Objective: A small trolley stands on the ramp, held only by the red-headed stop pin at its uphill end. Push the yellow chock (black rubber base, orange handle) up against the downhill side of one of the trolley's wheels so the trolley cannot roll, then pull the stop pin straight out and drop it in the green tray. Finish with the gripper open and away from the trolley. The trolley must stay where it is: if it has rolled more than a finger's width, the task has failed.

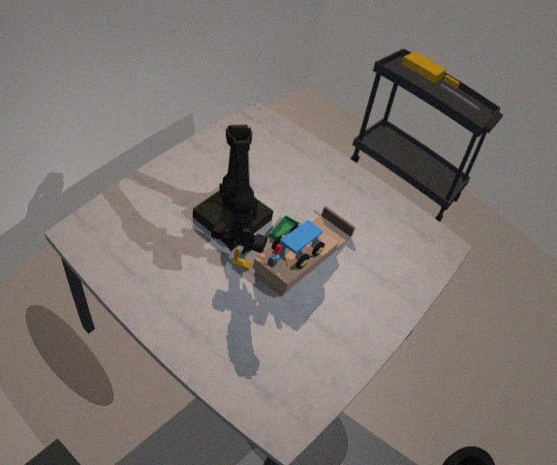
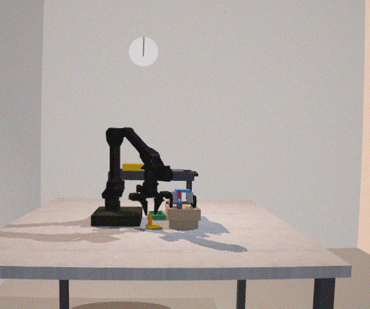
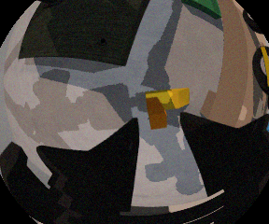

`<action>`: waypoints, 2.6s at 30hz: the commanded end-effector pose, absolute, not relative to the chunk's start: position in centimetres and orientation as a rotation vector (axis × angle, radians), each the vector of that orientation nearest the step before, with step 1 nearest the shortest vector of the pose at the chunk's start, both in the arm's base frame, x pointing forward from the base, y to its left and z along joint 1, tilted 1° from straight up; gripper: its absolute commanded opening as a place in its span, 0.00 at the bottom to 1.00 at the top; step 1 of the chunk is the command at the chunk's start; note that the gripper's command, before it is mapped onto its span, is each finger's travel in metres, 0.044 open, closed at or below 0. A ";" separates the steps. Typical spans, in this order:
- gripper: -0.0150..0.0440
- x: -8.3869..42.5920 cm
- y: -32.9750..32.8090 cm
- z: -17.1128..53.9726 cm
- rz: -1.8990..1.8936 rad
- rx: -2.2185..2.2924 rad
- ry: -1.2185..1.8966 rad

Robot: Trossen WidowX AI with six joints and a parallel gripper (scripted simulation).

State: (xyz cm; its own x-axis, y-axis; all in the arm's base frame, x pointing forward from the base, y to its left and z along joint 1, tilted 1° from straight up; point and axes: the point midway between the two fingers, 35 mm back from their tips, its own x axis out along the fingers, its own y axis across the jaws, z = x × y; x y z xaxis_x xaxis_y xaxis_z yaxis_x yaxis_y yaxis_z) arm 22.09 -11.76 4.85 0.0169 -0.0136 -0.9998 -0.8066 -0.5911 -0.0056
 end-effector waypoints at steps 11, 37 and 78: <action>0.58 21.9 -11.8 3.4 1.648 -1.679 0.847; 0.32 22.1 -11.8 1.7 1.642 -1.676 0.845; 0.25 21.8 -11.5 15.1 1.648 -1.679 0.847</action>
